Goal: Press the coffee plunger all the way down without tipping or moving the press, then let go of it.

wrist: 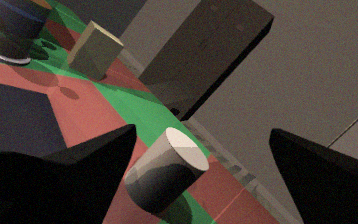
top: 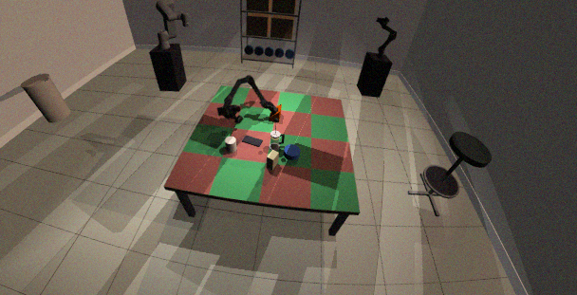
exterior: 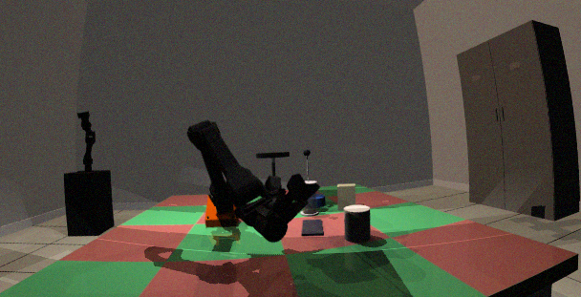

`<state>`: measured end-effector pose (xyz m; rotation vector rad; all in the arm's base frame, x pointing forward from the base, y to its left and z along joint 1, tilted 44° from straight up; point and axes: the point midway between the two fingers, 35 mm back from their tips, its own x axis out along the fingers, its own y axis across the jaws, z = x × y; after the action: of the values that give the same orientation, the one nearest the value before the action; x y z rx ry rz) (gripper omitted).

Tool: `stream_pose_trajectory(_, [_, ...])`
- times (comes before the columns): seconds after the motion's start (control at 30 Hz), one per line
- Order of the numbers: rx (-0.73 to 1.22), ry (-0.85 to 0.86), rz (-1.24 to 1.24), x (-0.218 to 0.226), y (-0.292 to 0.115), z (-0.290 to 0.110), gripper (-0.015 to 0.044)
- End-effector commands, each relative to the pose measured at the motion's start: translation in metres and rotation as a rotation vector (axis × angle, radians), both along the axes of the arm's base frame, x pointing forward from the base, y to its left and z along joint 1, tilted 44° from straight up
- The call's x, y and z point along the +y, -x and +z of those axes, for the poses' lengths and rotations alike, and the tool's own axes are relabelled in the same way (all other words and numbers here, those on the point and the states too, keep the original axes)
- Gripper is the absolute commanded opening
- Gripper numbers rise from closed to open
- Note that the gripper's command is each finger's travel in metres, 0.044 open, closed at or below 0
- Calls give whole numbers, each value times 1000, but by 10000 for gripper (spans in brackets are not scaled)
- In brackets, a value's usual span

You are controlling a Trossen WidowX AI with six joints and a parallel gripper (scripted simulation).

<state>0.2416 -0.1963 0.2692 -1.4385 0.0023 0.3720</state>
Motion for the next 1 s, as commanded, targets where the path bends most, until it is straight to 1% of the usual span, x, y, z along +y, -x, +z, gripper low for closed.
stream_pose_trajectory(0.0, [4, -3, 0, 0, -1, 0, 426])
stream_pose_trajectory(0.03, [15, -10, 1, 2, -2, -2, 440])
stream_pose_trajectory(0.13, [70, -47, 5, 8, -11, -9, 440])
stream_pose_trajectory(0.27, [164, -127, 48, 32, -32, -21, 440])
stream_pose_trajectory(0.5, [475, -237, 20, 83, -72, -61, 440])
stream_pose_trajectory(0.77, [778, -265, -141, 152, -102, -102, 440])
stream_pose_trajectory(0.97, [888, -248, -377, 203, -115, -126, 440])
